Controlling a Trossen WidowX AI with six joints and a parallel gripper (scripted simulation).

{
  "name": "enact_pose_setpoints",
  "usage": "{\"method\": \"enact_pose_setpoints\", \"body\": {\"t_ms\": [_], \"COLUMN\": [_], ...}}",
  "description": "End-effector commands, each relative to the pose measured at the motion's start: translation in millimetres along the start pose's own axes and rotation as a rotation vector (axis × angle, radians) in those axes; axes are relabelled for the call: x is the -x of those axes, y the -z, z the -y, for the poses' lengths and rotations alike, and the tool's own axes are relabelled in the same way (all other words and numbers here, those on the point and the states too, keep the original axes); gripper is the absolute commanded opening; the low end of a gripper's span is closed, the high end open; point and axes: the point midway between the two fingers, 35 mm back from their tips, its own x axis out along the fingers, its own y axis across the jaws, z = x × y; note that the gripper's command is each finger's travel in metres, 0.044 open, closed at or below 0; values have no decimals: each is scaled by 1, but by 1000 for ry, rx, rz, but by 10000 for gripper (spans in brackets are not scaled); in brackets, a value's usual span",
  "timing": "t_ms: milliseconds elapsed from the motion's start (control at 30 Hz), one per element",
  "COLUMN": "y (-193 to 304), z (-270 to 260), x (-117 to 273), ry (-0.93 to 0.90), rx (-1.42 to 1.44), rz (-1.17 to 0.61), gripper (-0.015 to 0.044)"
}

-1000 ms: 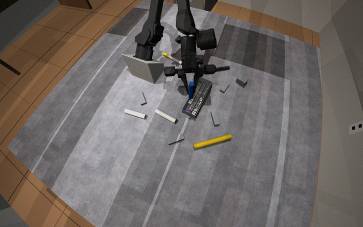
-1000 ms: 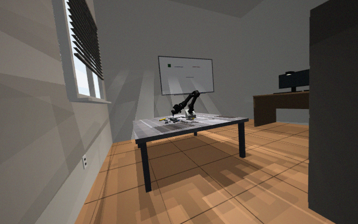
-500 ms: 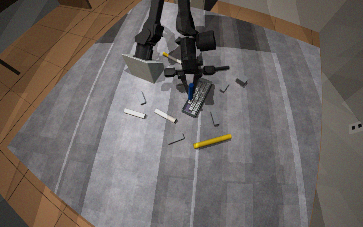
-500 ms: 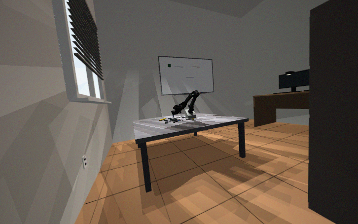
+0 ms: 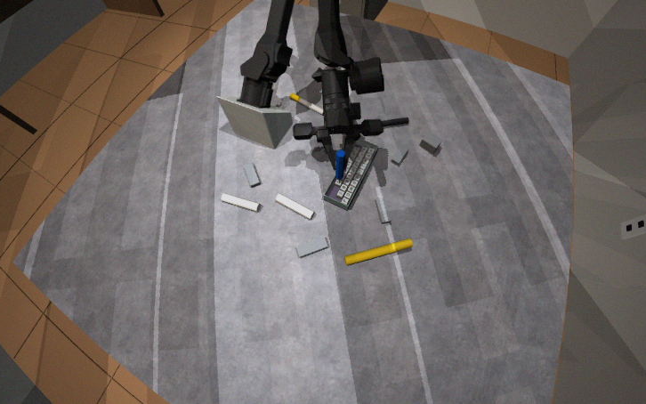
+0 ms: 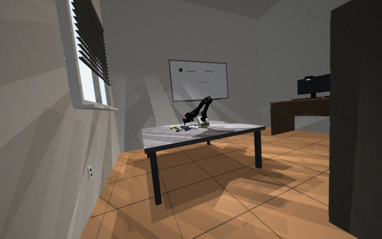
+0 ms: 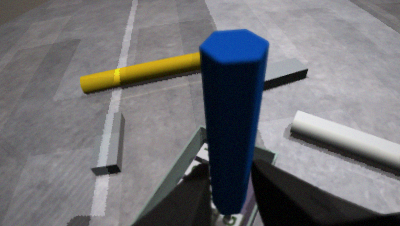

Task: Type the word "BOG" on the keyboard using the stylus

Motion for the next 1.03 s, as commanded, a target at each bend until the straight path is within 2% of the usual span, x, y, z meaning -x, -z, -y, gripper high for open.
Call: {"method": "enact_pose_setpoints", "body": {"t_ms": [0, 300, 633, 1000], "y": [1, -1, -33, -30], "z": [1, 1, 0, 2], "x": [-1, 1, 19, 17], "ry": [3, 3, 3, 9], "rx": [-1, -1, -1, -3], "rz": [2, 2, 4, 6], "gripper": [81, 81, 81, 81]}}
